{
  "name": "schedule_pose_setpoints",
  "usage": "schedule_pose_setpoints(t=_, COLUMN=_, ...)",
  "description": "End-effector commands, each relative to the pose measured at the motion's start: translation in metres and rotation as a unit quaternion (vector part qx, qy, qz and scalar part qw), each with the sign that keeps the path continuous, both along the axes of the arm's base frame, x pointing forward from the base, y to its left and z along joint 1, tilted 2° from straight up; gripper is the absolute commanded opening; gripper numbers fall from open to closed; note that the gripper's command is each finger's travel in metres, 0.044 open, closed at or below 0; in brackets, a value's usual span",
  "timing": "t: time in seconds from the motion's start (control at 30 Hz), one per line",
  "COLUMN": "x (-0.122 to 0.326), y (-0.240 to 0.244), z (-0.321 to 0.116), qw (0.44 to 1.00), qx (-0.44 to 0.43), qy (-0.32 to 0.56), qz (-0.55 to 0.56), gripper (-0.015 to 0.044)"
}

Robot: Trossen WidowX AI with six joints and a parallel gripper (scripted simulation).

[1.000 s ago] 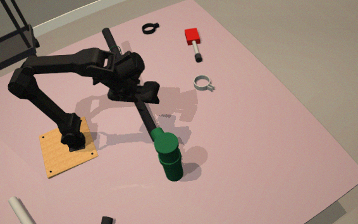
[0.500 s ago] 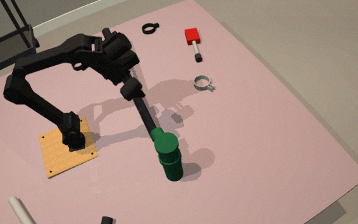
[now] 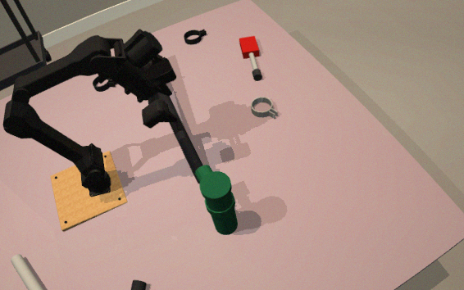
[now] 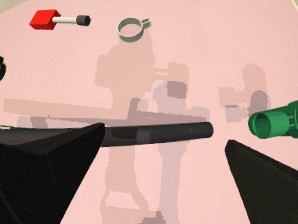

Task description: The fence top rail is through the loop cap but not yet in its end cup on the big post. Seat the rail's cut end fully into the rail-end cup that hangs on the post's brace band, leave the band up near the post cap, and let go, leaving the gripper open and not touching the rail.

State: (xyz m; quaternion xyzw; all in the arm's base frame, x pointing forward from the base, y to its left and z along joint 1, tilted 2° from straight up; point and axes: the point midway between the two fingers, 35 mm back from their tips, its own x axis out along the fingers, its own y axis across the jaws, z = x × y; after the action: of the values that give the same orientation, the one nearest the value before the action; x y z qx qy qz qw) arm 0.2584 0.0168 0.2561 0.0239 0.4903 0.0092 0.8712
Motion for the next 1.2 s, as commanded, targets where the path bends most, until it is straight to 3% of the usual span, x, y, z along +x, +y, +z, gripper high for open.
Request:
schedule_pose_setpoints(t=0.0, x=0.004, y=0.002, z=-0.011, qw=0.993, qx=0.051, qy=0.041, qz=-0.097, gripper=0.044)
schedule_pose_setpoints(t=0.17, x=0.009, y=0.006, z=-0.036, qw=0.936, qx=0.131, qy=0.123, qz=-0.302, gripper=0.044)
schedule_pose_setpoints(t=0.43, x=0.01, y=0.012, z=-0.072, qw=0.759, qx=0.176, qy=0.2, qz=-0.594, gripper=0.044)
schedule_pose_setpoints(t=1.03, x=0.01, y=0.013, z=-0.073, qw=0.754, qx=0.176, qy=0.2, qz=-0.6, gripper=0.044)
schedule_pose_setpoints(t=1.17, x=0.012, y=0.013, z=-0.09, qw=0.754, qx=0.176, qy=0.2, qz=-0.6, gripper=0.044)
